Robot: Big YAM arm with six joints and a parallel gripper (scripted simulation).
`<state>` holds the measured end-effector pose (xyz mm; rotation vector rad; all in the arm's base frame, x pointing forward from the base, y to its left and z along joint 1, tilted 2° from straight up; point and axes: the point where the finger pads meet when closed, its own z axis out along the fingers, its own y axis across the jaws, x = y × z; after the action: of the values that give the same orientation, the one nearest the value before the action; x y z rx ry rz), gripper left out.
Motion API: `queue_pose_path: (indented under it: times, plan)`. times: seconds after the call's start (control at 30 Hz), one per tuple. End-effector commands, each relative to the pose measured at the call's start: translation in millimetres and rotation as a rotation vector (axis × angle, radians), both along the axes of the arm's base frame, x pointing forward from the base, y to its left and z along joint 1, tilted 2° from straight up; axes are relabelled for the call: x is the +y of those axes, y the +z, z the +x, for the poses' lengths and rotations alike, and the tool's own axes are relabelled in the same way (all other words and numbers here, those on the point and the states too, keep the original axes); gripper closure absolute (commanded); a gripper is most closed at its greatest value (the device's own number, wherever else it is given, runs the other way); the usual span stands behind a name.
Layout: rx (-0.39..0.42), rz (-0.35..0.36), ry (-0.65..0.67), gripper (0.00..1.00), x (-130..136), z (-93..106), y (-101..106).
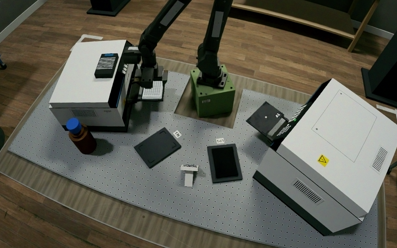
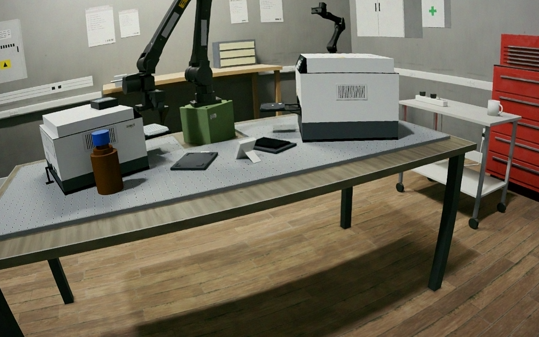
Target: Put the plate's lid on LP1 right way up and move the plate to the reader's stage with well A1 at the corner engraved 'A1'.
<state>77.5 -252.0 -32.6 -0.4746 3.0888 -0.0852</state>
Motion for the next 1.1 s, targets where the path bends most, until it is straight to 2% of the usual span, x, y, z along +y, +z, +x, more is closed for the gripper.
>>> queue_pose_path:
  times: [0.0,0.2,0.53,1.07]
  plan:
    - [-0.007,-0.018,-0.012,0.00,-8,0.6,2]
    - [-0.007,-0.018,-0.012,0.00,-1,-1.4,2]
    - [-0.021,-0.065,-0.011,0.00,-21,4.8,15]
    - [-0.012,-0.039,-0.010,0.00,-22,5.3,5]
